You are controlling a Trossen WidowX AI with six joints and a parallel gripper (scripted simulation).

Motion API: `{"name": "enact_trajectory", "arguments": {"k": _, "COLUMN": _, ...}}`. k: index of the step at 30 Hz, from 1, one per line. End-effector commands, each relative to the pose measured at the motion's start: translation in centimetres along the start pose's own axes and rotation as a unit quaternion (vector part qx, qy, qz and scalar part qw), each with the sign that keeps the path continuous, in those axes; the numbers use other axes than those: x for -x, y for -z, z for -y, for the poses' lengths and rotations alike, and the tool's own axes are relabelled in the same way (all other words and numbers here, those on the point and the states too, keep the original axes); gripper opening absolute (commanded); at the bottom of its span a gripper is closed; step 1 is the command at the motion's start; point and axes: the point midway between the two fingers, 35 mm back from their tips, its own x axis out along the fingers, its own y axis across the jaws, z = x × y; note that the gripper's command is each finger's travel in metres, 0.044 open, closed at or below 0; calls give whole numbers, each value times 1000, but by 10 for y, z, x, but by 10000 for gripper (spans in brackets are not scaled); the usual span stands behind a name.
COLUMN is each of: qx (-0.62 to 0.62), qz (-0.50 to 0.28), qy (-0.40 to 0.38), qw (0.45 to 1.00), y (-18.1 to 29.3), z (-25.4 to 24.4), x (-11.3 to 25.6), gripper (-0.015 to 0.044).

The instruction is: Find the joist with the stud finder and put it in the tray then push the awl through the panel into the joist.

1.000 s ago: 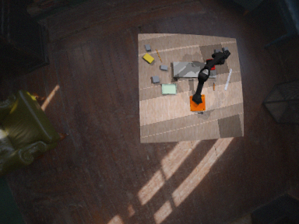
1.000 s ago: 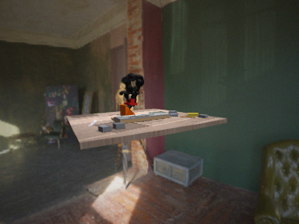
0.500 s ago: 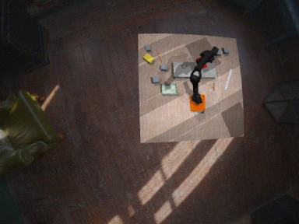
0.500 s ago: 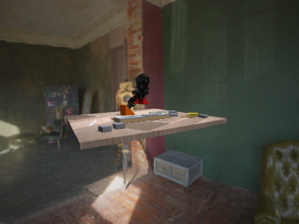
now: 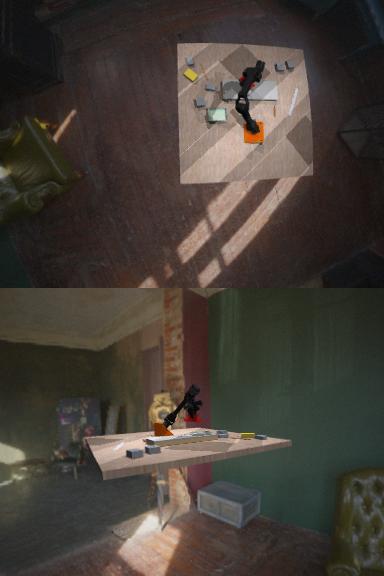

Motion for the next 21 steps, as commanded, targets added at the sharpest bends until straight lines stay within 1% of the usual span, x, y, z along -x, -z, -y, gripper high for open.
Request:
{"name": "enact_trajectory", "arguments": {"k": 1, "qx": 41, "qz": 4, "qy": -8, "qw": 999, "y": -10, "z": -31, "x": -1, "gripper": 0}}
{"name": "enact_trajectory", "arguments": {"k": 11, "qx": 121, "qz": 9, "qy": -30, "qw": 992, "y": -22, "z": -98, "x": -6, "gripper": 0}}
{"name": "enact_trajectory", "arguments": {"k": 21, "qx": 201, "qz": 17, "qy": -56, "qw": 978, "y": -21, "z": -163, "x": -7, "gripper": 0}}
